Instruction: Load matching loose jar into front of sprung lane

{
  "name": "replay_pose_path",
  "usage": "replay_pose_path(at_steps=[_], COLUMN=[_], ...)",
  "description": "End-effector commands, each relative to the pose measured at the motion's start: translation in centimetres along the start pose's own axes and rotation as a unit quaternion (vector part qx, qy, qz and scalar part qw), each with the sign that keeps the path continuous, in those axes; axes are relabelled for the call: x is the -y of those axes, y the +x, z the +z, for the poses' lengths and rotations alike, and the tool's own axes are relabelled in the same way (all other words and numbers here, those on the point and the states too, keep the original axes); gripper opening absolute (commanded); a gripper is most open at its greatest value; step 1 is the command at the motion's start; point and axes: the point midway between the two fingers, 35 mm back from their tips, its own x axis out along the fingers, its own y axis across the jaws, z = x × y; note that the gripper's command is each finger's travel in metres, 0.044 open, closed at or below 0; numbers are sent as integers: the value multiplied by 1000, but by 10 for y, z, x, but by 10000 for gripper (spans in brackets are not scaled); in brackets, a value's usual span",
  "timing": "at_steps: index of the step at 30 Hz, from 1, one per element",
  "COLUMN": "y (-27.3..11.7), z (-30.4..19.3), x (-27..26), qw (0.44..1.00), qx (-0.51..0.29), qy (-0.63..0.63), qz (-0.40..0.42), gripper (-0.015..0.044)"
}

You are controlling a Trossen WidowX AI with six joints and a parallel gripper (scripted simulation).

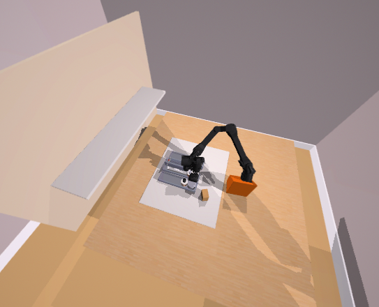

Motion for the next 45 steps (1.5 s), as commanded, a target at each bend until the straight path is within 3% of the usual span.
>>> replay_pose_path(at_steps=[1, 45], y=[0, 13], z=[5, 2], x=[1, 2], qw=[1000, 1000], qx=[9, 9], qy=[6, 6], qz=[-4, -4], gripper=[0, 0])
